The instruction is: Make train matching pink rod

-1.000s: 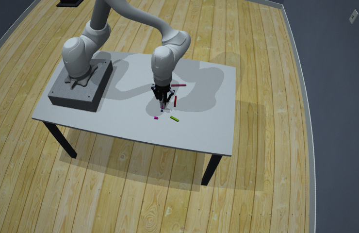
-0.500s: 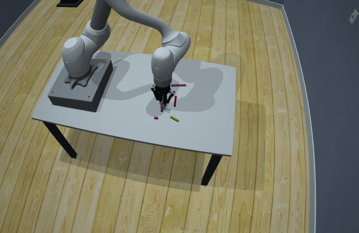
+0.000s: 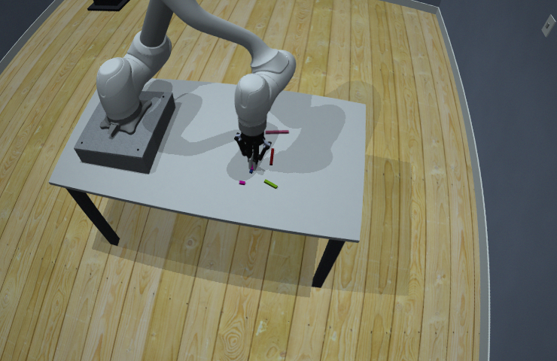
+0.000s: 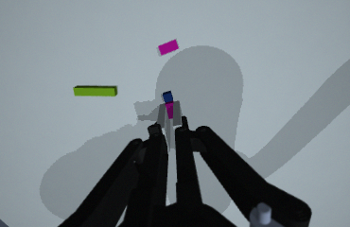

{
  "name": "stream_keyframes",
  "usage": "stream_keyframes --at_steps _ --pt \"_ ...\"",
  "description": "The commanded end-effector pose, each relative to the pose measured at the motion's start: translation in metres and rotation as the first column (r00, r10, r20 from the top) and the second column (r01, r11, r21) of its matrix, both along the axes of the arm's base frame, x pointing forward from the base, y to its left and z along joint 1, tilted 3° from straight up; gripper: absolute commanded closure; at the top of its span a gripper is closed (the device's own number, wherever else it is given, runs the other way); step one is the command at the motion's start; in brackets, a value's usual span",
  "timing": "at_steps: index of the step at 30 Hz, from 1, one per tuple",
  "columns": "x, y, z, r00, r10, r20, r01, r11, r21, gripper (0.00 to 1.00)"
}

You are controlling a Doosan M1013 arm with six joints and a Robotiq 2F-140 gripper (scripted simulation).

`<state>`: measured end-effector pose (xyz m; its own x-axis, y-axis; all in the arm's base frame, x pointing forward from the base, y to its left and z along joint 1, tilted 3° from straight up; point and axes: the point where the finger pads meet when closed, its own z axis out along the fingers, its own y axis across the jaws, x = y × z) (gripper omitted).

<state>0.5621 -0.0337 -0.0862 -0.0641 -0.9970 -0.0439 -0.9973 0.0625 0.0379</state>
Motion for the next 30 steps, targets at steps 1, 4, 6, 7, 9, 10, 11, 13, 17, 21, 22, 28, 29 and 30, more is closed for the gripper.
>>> stream_keyframes --at_steps 1,4,6,7,9,10,11,13,17,21,22,28,29,30 --pt "0.0 0.0001 0.0001 1.0 0.0 0.0 0.0 1.0 0.0 0.97" --pt "0.0 0.0001 0.0001 1.0 0.0 0.0 0.0 1.0 0.0 0.97" --pt "0.0 0.0001 0.0001 1.0 0.0 0.0 0.0 1.0 0.0 0.97" --pt "0.0 0.0001 0.0001 1.0 0.0 0.0 0.0 1.0 0.0 0.97" --pt "0.0 0.0001 0.0001 1.0 0.0 0.0 0.0 1.0 0.0 0.97" --pt "0.0 0.0001 0.0001 1.0 0.0 0.0 0.0 1.0 0.0 0.97" --pt "0.0 0.0001 0.0001 1.0 0.0 0.0 0.0 1.0 0.0 0.97" --pt "0.0 0.0001 0.0001 1.0 0.0 0.0 0.0 1.0 0.0 0.97" --pt "0.0 0.0001 0.0001 1.0 0.0 0.0 0.0 1.0 0.0 0.97" --pt "0.0 0.0001 0.0001 1.0 0.0 0.0 0.0 1.0 0.0 0.97" --pt "0.0 0.0001 0.0001 1.0 0.0 0.0 0.0 1.0 0.0 0.97" --pt "0.0 0.0001 0.0001 1.0 0.0 0.0 0.0 1.0 0.0 0.97" --pt "0.0 0.0001 0.0001 1.0 0.0 0.0 0.0 1.0 0.0 0.95" --pt "0.0 0.0001 0.0001 1.0 0.0 0.0 0.0 1.0 0.0 0.95"
